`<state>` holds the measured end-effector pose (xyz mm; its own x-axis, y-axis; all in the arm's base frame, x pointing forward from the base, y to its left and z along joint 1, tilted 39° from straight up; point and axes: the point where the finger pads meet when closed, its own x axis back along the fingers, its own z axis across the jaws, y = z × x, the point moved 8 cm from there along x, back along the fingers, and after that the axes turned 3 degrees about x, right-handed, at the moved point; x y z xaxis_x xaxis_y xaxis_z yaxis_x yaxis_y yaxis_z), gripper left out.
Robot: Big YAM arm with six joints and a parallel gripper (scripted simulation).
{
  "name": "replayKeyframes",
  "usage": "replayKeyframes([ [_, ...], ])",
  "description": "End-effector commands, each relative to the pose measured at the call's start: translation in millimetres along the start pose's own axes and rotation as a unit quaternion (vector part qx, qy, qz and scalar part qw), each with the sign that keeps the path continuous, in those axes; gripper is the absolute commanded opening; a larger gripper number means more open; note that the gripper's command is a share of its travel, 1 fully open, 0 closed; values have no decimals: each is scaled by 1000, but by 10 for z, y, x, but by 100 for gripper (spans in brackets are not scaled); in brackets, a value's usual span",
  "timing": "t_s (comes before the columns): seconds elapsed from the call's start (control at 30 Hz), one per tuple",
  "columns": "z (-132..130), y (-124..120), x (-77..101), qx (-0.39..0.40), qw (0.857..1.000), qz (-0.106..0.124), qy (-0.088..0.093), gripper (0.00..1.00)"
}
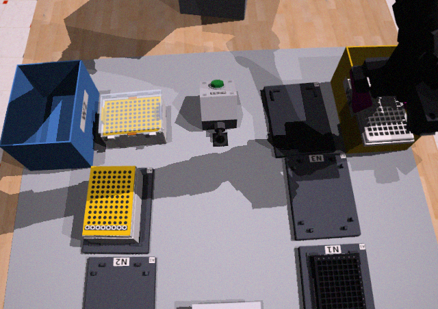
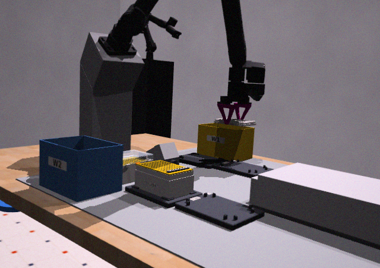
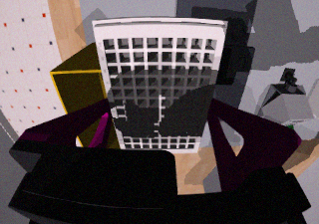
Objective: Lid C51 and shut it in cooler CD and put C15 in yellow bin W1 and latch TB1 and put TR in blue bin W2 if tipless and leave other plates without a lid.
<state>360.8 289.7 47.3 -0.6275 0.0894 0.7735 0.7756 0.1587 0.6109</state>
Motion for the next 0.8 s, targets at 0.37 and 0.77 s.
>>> replayKeyframes([
  [0.37, 310, -347, 25, -4, 1000, -3, 6, 0],
  [0.77, 500, -529, 32, -5, 1000, -4, 8, 0],
])
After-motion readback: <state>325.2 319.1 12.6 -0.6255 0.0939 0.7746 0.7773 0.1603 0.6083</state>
